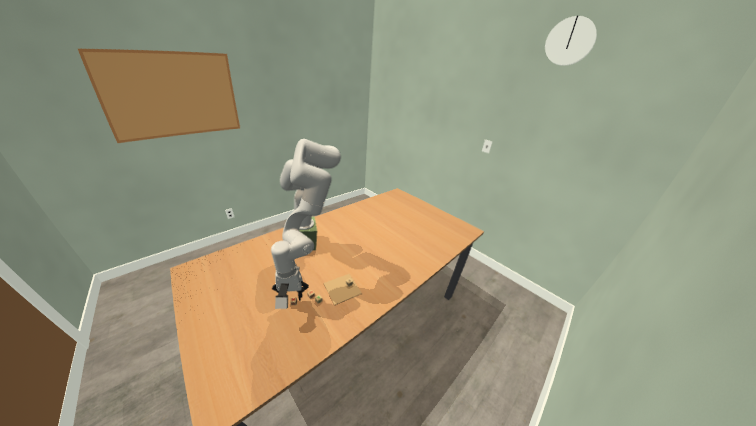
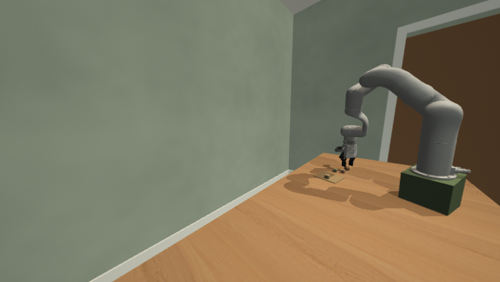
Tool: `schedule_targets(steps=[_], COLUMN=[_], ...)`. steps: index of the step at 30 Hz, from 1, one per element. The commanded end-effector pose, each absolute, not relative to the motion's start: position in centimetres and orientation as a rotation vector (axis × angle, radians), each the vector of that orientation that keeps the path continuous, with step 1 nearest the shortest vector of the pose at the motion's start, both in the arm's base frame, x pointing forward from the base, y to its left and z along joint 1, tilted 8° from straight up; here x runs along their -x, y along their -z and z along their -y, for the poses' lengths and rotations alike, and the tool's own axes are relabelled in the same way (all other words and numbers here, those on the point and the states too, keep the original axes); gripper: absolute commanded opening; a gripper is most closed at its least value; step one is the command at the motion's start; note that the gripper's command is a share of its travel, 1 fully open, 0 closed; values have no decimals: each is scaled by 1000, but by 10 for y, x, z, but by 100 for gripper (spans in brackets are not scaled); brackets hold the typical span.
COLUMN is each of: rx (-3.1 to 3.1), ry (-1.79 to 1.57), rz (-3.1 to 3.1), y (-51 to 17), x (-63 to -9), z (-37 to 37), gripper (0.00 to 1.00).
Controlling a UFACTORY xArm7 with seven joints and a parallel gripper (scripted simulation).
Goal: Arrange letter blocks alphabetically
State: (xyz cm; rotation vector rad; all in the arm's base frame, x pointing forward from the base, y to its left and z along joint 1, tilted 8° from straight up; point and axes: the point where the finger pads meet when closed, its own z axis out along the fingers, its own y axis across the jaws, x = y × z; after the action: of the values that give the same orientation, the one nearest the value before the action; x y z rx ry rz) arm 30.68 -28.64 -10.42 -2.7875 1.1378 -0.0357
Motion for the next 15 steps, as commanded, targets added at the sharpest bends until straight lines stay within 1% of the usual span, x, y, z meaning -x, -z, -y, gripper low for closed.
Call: schedule_targets(steps=[1, 15], rx=[2789, 2789], ry=[41, 41], rz=[-1139, -1139], y=[103, 118], x=[-308, -309], z=[288, 286], gripper=[63, 63])
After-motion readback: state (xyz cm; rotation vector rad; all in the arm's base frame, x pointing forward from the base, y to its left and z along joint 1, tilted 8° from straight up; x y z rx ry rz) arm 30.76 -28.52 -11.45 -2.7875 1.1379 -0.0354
